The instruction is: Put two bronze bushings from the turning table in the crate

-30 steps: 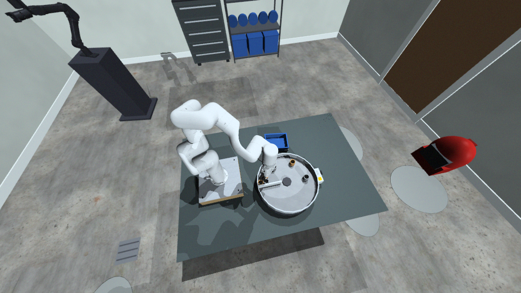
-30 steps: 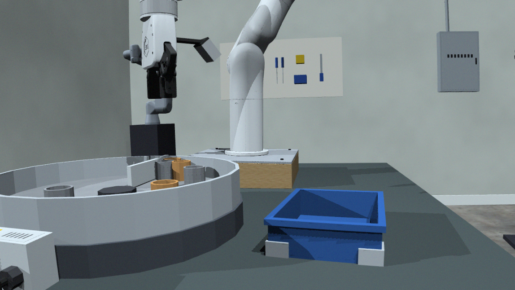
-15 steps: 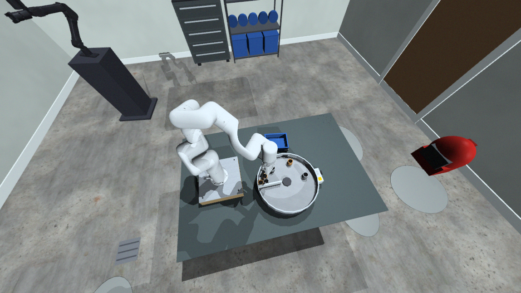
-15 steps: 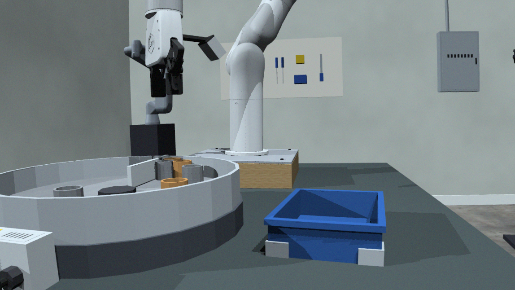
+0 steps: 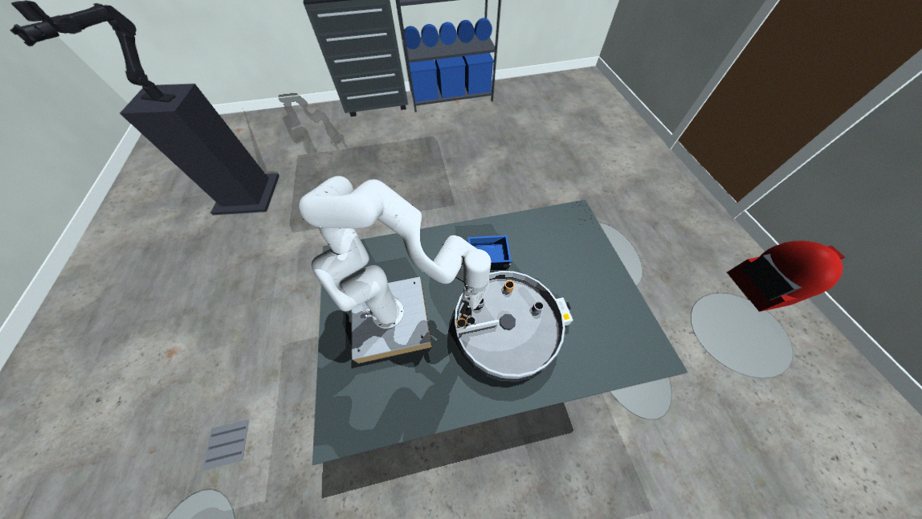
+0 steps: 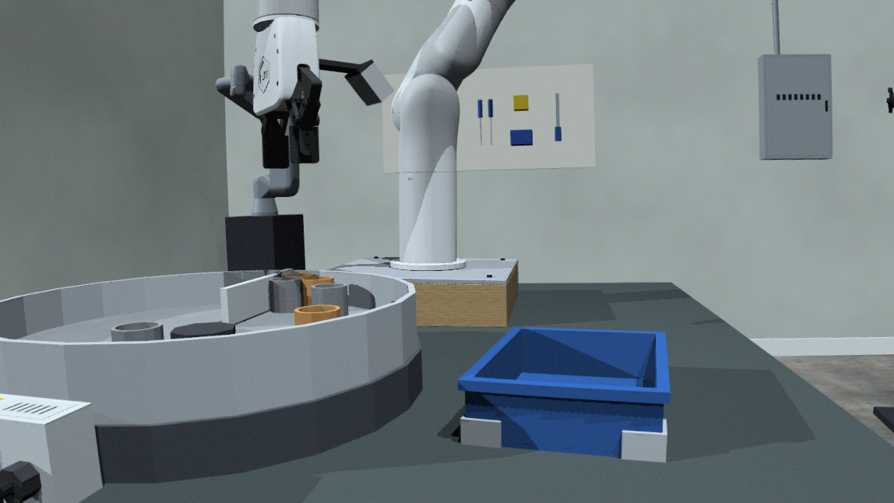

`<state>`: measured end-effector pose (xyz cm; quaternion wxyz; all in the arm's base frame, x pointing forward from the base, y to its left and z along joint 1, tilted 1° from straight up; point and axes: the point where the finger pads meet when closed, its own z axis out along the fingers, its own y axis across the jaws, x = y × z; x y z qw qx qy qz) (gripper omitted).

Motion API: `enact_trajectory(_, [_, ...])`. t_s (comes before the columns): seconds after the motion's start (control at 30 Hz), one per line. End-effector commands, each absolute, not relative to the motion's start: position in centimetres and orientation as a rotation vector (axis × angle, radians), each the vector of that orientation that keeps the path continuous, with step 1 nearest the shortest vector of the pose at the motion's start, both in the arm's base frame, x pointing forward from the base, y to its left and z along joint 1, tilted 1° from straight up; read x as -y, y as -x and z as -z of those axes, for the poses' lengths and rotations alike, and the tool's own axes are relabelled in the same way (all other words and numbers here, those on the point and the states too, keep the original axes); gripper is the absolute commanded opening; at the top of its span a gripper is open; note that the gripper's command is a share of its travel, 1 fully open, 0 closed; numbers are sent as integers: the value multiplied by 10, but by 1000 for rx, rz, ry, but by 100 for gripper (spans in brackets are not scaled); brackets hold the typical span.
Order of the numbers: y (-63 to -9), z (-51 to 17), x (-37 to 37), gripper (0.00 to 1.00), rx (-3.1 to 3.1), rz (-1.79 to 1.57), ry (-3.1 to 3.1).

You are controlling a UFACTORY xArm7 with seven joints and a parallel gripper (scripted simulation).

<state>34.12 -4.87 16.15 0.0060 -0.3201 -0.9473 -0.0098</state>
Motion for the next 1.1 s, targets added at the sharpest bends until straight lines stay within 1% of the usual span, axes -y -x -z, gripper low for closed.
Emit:
enact_trajectory(0.0, [-342, -163, 49, 100, 2968, 31, 1003])
enact_trajectory(0.1, [-342, -163, 49, 100, 2968, 31, 1003])
enact_trajectory(0.13, [-342, -163, 49, 12, 2968, 31, 1003])
enact_trajectory(1.07, [-342, -163, 49, 12, 2968, 31, 1003])
